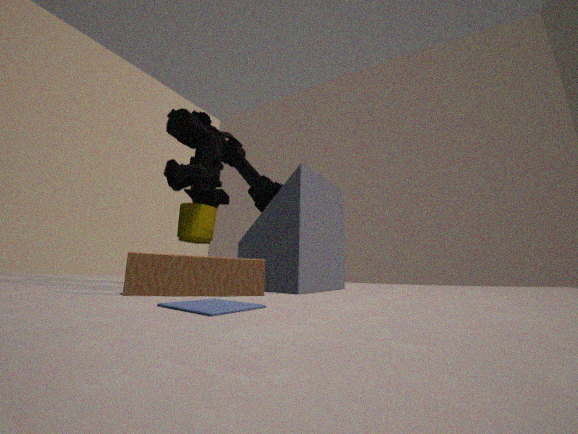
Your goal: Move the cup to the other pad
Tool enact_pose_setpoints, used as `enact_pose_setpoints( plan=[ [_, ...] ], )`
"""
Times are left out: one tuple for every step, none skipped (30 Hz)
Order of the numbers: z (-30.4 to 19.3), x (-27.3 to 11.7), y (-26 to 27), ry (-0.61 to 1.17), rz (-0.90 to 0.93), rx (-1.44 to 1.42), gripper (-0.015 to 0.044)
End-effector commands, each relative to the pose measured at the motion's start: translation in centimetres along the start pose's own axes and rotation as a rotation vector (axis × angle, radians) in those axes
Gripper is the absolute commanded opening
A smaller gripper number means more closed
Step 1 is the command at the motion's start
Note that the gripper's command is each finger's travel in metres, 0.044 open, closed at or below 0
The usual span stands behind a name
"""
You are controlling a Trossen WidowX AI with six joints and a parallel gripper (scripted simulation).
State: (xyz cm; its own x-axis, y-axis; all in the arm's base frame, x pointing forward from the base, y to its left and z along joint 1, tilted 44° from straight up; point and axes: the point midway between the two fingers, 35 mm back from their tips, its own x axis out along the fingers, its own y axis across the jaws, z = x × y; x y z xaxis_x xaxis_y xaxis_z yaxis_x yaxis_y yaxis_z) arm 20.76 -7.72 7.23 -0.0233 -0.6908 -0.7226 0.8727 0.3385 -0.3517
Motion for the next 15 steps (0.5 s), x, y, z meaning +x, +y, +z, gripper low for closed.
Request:
enact_pose_setpoints(
  plan=[
    [0.2, 0.0, -0.6, -0.004, -0.004, -0.005, 0.0],
    [0.3, 0.0, -0.8, -0.004, -0.005, -0.005, 0.0],
    [0.3, 0.1, -0.9, -0.004, -0.005, -0.005, 0.0],
    [0.3, 0.1, -0.9, -0.004, -0.005, -0.005, 0.0],
    [0.3, 0.1, -0.9, -0.004, -0.005, -0.005, 0.0],
    [0.3, 0.2, -0.9, -0.004, -0.005, -0.005, 0.0],
    [0.3, 0.2, -0.9, -0.004, -0.005, -0.005, 0.0],
    [0.3, 0.3, -0.9, -0.004, -0.005, -0.005, 0.0],
    [0.3, 0.4, -0.9, -0.004, -0.004, -0.005, 0.0],
    [0.3, 0.6, -0.9, -0.004, -0.004, -0.005, 0.0],
    [0.3, 0.7, -0.9, -0.004, -0.004, -0.005, 0.0],
    [0.3, 0.8, -0.9, -0.003, -0.004, -0.005, 0.0],
    [0.3, 0.9, -0.9, -0.003, -0.004, -0.005, 0.0],
    [0.3, 1.0, -0.9, -0.003, -0.004, -0.005, 0.0],
    [0.4, 1.1, -0.9, -0.003, -0.004, -0.005, 0.0]
  ],
)
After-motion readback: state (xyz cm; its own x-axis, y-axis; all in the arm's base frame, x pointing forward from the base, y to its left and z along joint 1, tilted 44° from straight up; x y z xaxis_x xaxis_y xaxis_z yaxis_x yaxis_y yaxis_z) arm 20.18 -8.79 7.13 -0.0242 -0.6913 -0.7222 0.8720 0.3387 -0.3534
